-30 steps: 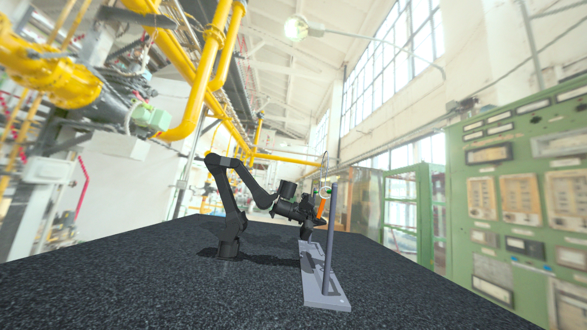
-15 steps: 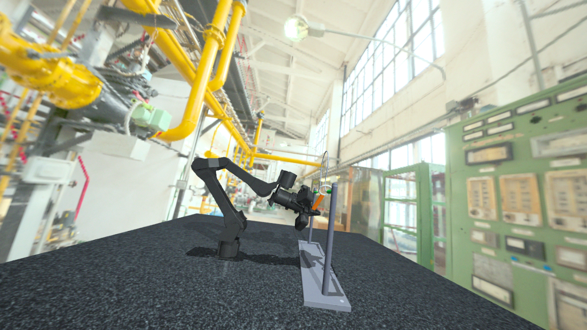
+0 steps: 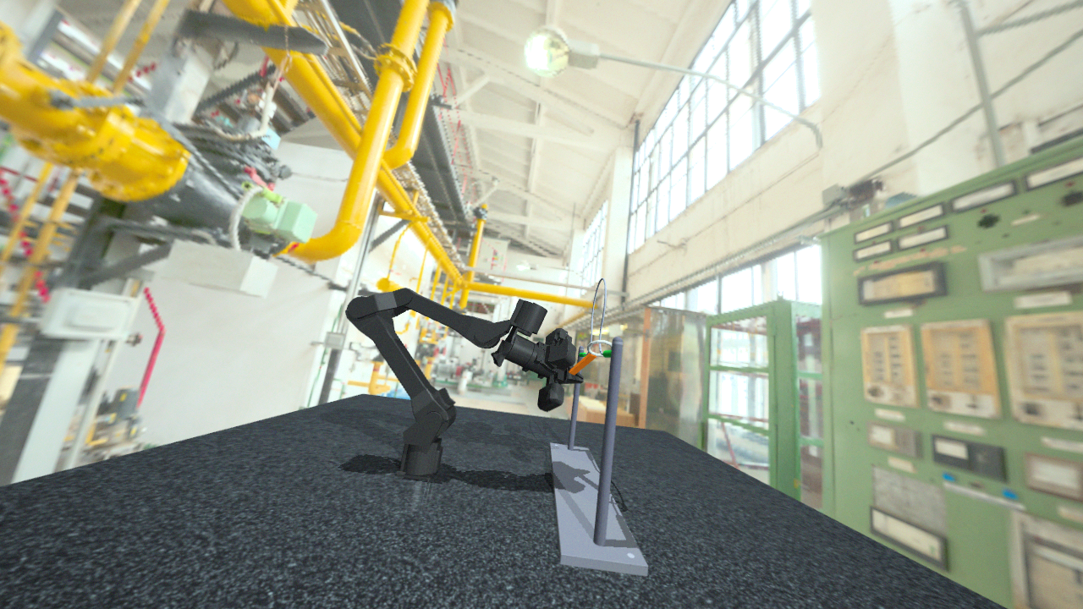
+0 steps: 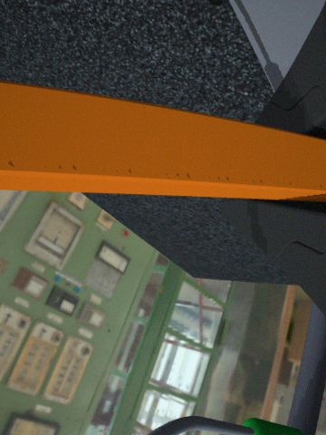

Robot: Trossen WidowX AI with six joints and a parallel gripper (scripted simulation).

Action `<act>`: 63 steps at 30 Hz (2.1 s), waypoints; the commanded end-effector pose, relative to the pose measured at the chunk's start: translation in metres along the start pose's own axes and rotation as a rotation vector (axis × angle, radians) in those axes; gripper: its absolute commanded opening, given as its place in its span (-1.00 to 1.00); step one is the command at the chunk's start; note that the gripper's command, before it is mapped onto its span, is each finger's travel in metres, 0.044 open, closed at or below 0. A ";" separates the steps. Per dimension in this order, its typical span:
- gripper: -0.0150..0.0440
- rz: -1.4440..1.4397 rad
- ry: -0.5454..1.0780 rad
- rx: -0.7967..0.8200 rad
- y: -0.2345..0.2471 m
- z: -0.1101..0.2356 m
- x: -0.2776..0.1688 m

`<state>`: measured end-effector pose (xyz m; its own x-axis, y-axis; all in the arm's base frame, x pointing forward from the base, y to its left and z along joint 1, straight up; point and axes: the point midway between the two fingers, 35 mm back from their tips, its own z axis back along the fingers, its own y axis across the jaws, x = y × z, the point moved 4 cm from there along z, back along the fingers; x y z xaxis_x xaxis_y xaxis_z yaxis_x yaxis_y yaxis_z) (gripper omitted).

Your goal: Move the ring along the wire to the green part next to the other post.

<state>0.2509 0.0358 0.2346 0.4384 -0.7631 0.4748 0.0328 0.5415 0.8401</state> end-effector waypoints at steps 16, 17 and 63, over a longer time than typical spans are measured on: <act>-1.00 -0.160 0.130 0.120 0.031 0.021 0.007; -1.00 -0.168 0.136 0.126 0.032 0.022 0.008; -1.00 -0.664 0.165 0.443 0.099 0.046 0.043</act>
<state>0.2326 0.0410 0.3414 0.5731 -0.8060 -0.1480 -0.0037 -0.1831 0.9831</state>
